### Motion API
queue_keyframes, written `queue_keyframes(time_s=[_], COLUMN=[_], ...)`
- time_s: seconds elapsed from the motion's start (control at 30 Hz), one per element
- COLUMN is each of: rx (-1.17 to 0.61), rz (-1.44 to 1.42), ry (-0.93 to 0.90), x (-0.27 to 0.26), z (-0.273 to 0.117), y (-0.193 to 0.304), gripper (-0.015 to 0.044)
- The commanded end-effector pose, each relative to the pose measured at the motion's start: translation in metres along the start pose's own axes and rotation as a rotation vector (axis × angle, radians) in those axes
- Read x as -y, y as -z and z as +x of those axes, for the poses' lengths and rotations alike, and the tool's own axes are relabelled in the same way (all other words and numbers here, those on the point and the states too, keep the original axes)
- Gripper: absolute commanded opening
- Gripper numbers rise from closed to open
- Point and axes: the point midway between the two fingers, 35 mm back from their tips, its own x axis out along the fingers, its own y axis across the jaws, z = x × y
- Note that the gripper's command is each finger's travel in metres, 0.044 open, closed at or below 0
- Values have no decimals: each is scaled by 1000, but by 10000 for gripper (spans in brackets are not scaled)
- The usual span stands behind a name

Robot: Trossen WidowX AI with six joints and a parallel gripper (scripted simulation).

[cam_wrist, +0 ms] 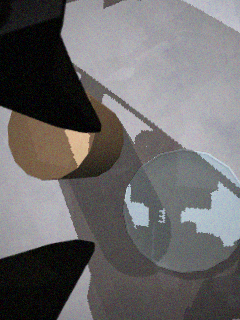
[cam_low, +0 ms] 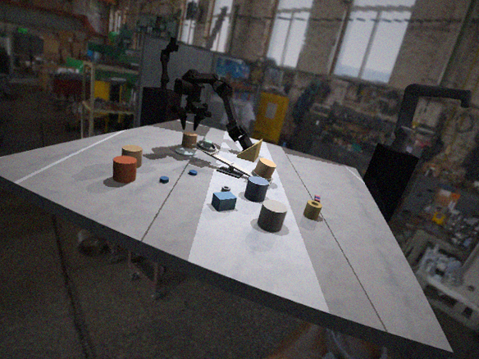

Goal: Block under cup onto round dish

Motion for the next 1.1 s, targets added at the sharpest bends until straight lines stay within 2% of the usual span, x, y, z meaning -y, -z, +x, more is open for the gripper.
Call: queue_keyframes(time_s=[0.0, 1.07], rx=[11, -25], rz=[121, 1170], ry=[-14, -60], x=[5, 24], z=[0, -9], y=[-12, -116], gripper=[260, 260])
